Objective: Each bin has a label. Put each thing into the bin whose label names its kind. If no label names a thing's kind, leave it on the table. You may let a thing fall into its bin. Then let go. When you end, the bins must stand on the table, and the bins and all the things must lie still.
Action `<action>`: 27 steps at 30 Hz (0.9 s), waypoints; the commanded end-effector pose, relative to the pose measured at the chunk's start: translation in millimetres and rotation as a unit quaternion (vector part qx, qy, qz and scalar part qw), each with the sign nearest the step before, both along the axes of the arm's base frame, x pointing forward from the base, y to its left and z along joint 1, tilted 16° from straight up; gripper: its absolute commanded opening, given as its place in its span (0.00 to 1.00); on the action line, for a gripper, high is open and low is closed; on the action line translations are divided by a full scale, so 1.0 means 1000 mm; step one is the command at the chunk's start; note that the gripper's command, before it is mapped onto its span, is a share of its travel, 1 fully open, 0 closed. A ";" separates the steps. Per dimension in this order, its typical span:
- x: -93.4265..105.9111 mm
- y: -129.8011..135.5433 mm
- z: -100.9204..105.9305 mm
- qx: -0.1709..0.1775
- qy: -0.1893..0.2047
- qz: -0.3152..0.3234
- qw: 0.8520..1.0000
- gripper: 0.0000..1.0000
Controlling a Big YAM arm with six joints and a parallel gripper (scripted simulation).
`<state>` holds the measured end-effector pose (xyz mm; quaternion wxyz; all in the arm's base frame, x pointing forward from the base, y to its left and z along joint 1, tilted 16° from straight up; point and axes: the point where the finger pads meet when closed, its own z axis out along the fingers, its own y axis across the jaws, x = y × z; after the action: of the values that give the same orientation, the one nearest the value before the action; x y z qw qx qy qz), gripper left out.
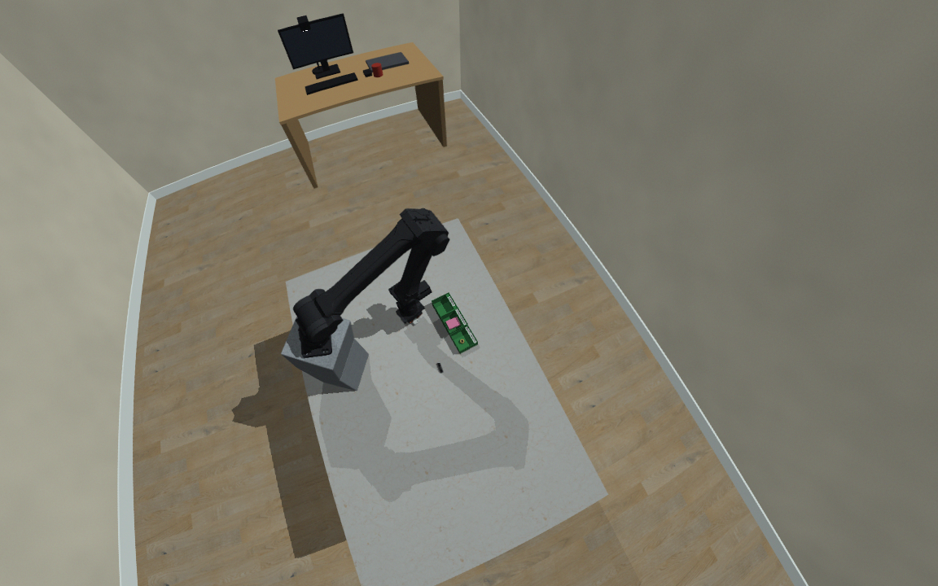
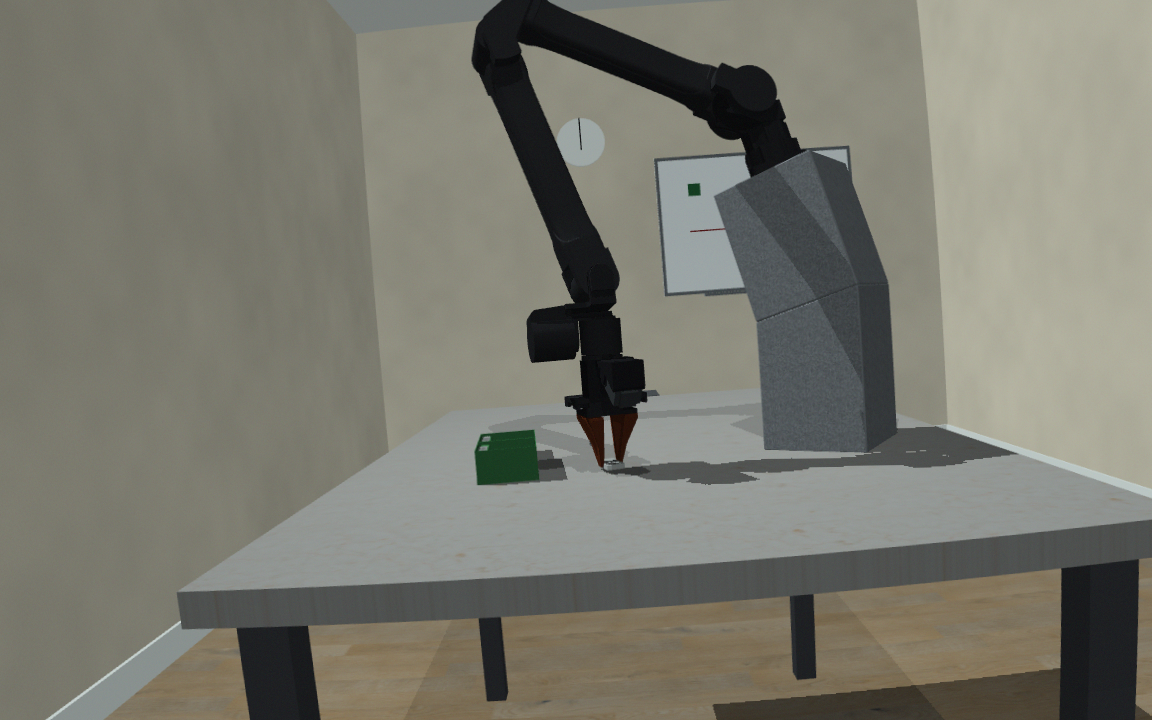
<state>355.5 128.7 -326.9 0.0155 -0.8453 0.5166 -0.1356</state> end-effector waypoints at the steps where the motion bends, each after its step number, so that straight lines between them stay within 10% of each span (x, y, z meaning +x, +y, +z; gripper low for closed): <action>1: -0.006 0.006 0.021 0.002 0.001 0.002 1.000 0.20; 16: -0.016 0.010 0.062 0.002 -0.001 0.002 1.000 0.20; 27: -0.024 0.007 0.050 -0.002 0.008 0.002 1.000 0.20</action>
<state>344.0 134.5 -271.9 0.0181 -0.8449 0.5169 -0.1366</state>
